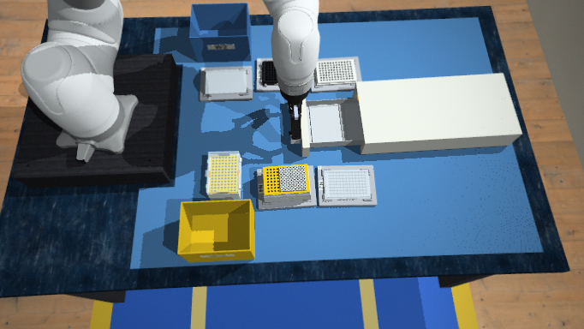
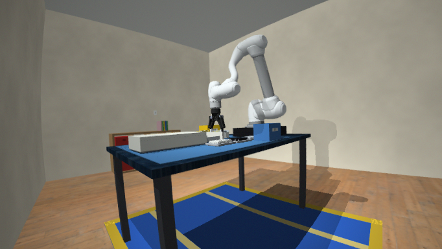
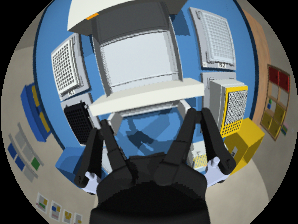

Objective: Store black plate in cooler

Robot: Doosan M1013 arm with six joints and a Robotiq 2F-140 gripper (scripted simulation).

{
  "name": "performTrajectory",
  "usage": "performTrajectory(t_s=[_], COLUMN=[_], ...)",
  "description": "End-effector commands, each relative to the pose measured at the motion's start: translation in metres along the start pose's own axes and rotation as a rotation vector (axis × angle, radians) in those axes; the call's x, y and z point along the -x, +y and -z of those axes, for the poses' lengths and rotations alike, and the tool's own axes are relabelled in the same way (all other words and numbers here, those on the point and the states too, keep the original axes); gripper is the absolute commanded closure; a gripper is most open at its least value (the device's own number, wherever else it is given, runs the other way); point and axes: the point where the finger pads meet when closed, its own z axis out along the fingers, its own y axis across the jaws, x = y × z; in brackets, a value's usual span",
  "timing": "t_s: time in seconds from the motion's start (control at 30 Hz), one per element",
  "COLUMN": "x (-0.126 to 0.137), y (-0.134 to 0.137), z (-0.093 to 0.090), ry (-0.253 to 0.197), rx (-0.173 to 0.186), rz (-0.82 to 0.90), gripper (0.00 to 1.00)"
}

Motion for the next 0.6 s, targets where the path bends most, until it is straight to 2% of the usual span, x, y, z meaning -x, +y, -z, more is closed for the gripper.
performTrajectory(t_s=[0.0, 0.57], x=[0.0000, 0.0026], y=[0.0000, -0.0002], z=[0.0000, 0.0000], ry=[0.000, 0.000], rx=[0.000, 0.000], rz=[0.000, 0.000], gripper=[1.00, 1.00])
